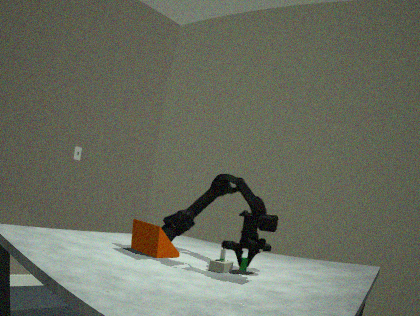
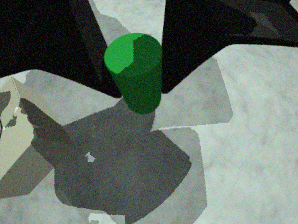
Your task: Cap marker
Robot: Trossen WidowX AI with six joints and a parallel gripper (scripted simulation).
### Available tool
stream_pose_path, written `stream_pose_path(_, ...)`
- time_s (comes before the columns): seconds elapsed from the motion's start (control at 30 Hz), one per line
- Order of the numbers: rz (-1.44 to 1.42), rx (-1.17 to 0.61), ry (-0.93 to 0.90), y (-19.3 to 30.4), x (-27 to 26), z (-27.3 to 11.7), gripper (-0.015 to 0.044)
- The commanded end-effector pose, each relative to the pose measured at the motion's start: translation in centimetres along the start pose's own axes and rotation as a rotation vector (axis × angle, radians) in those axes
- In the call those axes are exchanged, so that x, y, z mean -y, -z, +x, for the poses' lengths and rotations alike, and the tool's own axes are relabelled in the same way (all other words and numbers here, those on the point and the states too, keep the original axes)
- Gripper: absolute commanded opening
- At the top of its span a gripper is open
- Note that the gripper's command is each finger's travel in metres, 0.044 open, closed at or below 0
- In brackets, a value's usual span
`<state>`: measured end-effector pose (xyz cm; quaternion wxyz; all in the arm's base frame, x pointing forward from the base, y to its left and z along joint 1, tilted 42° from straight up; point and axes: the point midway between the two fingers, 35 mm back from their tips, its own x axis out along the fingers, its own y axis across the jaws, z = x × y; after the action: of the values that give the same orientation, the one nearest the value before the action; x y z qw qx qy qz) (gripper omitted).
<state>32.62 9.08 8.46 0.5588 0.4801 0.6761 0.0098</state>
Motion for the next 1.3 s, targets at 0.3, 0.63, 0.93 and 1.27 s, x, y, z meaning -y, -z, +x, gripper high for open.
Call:
stream_pose_path(0.3, 0.004, 0.0, 0.0, -0.2, 0.0, -2.1, 0.0)
stream_pose_path(0.63, 0.004, 0.001, 0.001, -0.1, 0.0, -5.0, 0.0)
stream_pose_path(0.93, 0.005, 0.005, 0.004, -0.5, 0.7, -6.4, 0.0)
stream_pose_path(1.27, 0.009, 0.017, 0.014, -2.0, 3.6, -8.1, 0.0)
